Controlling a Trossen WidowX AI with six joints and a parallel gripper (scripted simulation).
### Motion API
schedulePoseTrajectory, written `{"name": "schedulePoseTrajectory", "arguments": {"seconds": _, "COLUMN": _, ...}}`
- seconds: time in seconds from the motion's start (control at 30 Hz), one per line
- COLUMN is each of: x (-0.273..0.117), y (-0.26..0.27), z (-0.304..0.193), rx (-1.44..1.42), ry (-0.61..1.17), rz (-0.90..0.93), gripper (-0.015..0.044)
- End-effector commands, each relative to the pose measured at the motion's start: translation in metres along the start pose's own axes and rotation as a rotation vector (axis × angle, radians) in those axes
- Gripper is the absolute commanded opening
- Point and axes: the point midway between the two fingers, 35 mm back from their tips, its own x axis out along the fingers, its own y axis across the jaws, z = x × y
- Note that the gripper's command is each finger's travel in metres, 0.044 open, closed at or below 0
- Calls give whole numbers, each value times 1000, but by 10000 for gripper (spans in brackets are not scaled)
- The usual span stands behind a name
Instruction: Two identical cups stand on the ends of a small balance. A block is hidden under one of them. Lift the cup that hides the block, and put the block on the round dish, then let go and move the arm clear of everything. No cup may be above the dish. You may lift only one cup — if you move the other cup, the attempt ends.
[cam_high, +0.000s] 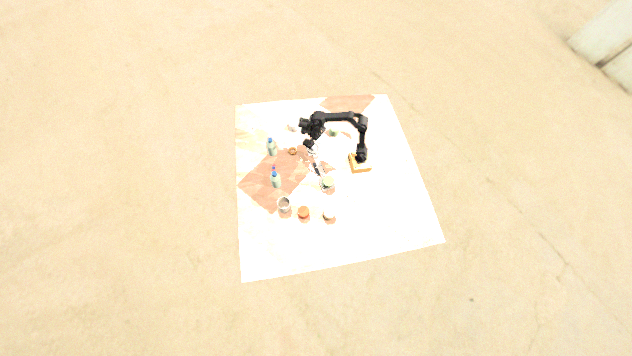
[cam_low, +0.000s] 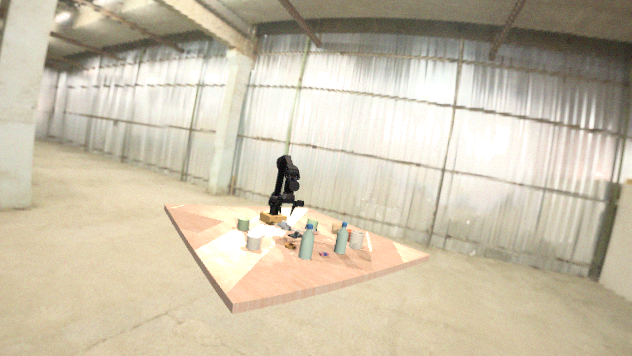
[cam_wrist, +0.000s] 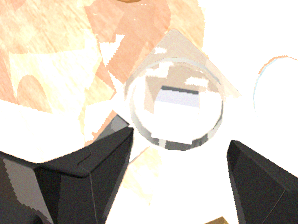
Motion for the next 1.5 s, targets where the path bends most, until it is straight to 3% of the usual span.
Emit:
{"name": "schedulePoseTrajectory", "arguments": {"seconds": 0.0, "x": 15, "y": 2, "z": -2, "rx": -2, "ry": 18, "rz": -5, "gripper": 260}}
{"name": "schedulePoseTrajectory", "arguments": {"seconds": 1.17, "x": 53, "y": 2, "z": -3, "rx": -2, "ry": 18, "rz": -5, "gripper": 260}}
{"name": "schedulePoseTrajectory", "arguments": {"seconds": 1.3, "x": 53, "y": 2, "z": -3, "rx": -2, "ry": 18, "rz": -5, "gripper": 155}}
{"name": "schedulePoseTrajectory", "arguments": {"seconds": 1.47, "x": 53, "y": 2, "z": -3, "rx": -2, "ry": 18, "rz": -5, "gripper": 122}}
